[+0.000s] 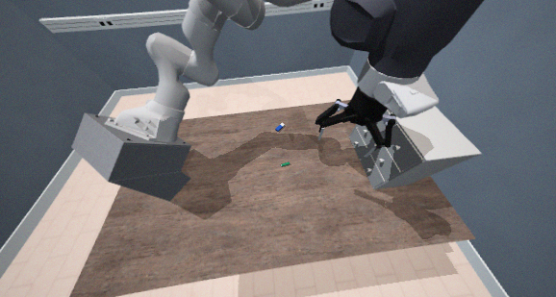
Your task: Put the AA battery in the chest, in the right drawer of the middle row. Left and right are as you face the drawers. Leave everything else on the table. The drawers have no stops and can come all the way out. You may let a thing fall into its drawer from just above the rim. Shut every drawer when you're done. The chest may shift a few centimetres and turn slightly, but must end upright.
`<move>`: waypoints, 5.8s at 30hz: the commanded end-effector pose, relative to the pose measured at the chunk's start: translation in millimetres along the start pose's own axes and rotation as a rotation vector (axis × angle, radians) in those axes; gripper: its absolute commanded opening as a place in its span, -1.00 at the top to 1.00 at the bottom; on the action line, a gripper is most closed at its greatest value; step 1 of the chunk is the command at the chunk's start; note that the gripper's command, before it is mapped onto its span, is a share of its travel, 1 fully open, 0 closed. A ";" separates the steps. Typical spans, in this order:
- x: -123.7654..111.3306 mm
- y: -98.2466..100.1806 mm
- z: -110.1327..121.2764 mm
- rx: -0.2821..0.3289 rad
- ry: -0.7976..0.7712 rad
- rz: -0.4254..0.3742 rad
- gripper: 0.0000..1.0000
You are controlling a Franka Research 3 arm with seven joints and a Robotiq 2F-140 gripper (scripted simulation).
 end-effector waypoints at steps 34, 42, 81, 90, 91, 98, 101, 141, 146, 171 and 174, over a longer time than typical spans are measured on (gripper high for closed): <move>-0.4 -40.2 -2.2 0.006 -0.649 0.001 -1.00; -0.1 -46.1 -2.0 0.007 -0.733 0.001 -1.00; 1.3 -63.6 -1.0 0.012 -0.991 0.001 -1.00; 1.3 -64.1 -1.0 0.012 -0.998 0.001 -1.00; 1.3 -64.1 -1.0 0.012 -0.999 0.001 -1.00; 1.3 -64.2 -1.0 0.012 -1.000 0.001 -1.00; 1.2 -64.3 -1.0 0.012 -1.000 0.000 -1.00; -25.4 -112.1 -33.9 0.229 -0.968 -0.548 -1.00; -33.0 -126.0 -43.3 0.290 -0.949 -0.702 -1.00; -56.8 -169.1 -72.6 0.472 -0.864 -1.163 -1.00; -57.2 -169.9 -73.1 0.475 -0.862 -1.172 -1.00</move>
Point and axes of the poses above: the point where the finger pads meet when closed, its own y axis back along the fingers, its own z axis across the jaws, x = y × z, the point moved 1 cm from there along y, back along the fingers, and after that the axes turned 7 degrees about -y, right-handed, at the moved point
